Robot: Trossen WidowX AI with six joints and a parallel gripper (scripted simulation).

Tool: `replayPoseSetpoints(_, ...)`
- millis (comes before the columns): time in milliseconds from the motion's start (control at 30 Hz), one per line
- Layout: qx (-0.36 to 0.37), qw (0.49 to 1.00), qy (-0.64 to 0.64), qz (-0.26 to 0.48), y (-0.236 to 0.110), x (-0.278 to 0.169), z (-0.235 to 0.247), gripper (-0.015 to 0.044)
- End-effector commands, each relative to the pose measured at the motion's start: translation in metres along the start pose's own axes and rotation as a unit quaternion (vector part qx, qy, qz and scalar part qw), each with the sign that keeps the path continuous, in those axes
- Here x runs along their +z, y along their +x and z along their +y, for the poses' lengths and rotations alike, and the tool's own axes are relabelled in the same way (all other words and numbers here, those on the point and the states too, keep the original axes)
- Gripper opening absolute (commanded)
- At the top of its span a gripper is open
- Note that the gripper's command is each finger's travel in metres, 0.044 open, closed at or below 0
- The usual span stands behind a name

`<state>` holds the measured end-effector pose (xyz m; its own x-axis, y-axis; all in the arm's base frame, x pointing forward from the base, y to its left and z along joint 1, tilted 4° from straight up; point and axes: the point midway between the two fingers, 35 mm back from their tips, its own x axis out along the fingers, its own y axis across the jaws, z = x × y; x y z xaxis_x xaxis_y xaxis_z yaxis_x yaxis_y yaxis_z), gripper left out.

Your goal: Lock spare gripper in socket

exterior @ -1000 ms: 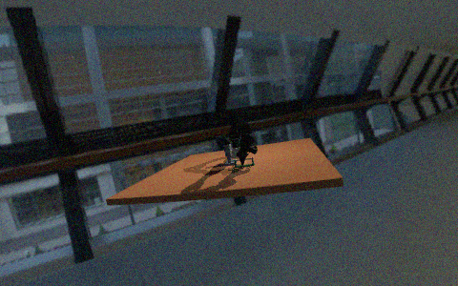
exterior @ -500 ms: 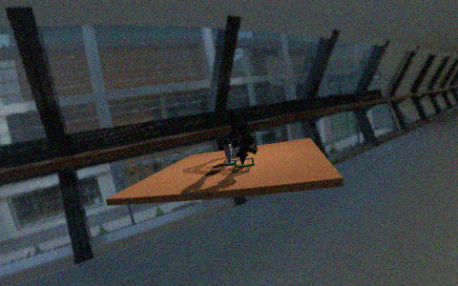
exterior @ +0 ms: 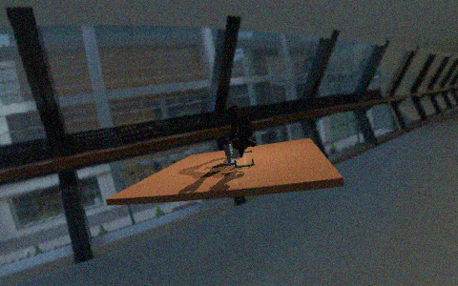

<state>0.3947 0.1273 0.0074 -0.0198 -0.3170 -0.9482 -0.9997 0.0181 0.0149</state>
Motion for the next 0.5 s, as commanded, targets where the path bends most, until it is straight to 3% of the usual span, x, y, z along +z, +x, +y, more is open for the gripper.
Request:
replayPoseSetpoints(0, -0.005, 1.0, 0.003, -0.004, -0.0185, -0.0045, -0.0002, 0.0)
replayPoseSetpoints(467, -0.007, 1.0, -0.014, -0.003, -0.0131, -0.0036, 0.0001, 0.0)
